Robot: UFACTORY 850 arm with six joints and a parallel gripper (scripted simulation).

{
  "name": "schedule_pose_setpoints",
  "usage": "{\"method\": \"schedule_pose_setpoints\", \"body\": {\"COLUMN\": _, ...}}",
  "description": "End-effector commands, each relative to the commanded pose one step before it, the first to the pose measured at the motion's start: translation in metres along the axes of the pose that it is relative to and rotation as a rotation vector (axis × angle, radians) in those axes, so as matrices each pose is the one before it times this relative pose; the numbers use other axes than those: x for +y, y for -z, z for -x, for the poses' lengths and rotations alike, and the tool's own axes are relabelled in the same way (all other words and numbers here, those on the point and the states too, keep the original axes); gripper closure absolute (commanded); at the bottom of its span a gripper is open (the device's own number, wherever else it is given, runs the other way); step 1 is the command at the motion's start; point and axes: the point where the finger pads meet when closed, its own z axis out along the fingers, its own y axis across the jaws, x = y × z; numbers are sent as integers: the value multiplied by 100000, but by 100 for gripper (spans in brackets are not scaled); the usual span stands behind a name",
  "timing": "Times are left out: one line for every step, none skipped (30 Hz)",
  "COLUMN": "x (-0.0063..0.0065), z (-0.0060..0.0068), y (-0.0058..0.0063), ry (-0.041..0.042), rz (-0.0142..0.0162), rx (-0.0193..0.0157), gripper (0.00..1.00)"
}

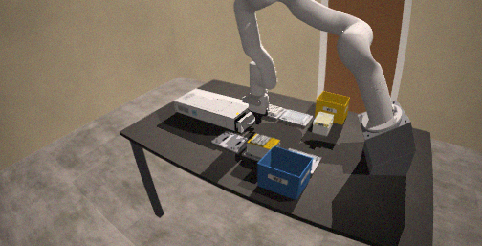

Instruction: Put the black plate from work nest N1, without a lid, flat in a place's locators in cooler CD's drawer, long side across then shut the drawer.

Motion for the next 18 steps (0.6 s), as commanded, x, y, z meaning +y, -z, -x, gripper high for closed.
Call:
{"method": "schedule_pose_setpoints", "body": {"x": 402, "z": 2, "y": 50, "ry": -35, "rz": -611, "rx": 321, "gripper": 100}}
{"method": "schedule_pose_setpoints", "body": {"x": 1, "z": 0, "y": 0, "ry": 0, "rz": 0, "rx": 0, "gripper": 100}}
{"method": "schedule_pose_setpoints", "body": {"x": 167, "z": 0, "y": 0, "ry": 0, "rz": 1, "rx": 0, "gripper": 100}}
{"method": "schedule_pose_setpoints", "body": {"x": 166, "z": 0, "y": 0, "ry": 0, "rz": 1, "rx": 0, "gripper": 100}}
{"method": "schedule_pose_setpoints", "body": {"x": 166, "z": 0, "y": 0, "ry": 0, "rz": 1, "rx": 0, "gripper": 100}}
{"method": "schedule_pose_setpoints", "body": {"x": 166, "z": 0, "y": 0, "ry": 0, "rz": 1, "rx": 0, "gripper": 100}}
{"method": "schedule_pose_setpoints", "body": {"x": 166, "z": 0, "y": 0, "ry": 0, "rz": 1, "rx": 0, "gripper": 100}}
{"method": "schedule_pose_setpoints", "body": {"x": 166, "z": 0, "y": 0, "ry": 0, "rz": 1, "rx": 0, "gripper": 100}}
{"method": "schedule_pose_setpoints", "body": {"x": 166, "z": 0, "y": 0, "ry": 0, "rz": 1, "rx": 0, "gripper": 100}}
{"method": "schedule_pose_setpoints", "body": {"x": 171, "z": 0, "y": 2, "ry": 0, "rz": -2, "rx": 1, "gripper": 100}}
{"method": "schedule_pose_setpoints", "body": {"x": 167, "z": 0, "y": 0, "ry": 0, "rz": 1, "rx": 0, "gripper": 100}}
{"method": "schedule_pose_setpoints", "body": {"x": 167, "z": 0, "y": 0, "ry": 0, "rz": 1, "rx": 0, "gripper": 100}}
{"method": "schedule_pose_setpoints", "body": {"x": 0, "z": 0, "y": 0, "ry": 0, "rz": 0, "rx": 0, "gripper": 100}}
{"method": "schedule_pose_setpoints", "body": {"x": 0, "z": 0, "y": 0, "ry": 0, "rz": 0, "rx": 0, "gripper": 100}}
{"method": "schedule_pose_setpoints", "body": {"x": 168, "z": 0, "y": 0, "ry": 0, "rz": 0, "rx": 0, "gripper": 100}}
{"method": "schedule_pose_setpoints", "body": {"x": 167, "z": 0, "y": 0, "ry": 0, "rz": 1, "rx": 0, "gripper": 100}}
{"method": "schedule_pose_setpoints", "body": {"x": 167, "z": 0, "y": 0, "ry": 0, "rz": 1, "rx": 0, "gripper": 100}}
{"method": "schedule_pose_setpoints", "body": {"x": 167, "z": 0, "y": 0, "ry": 0, "rz": 1, "rx": 0, "gripper": 100}}
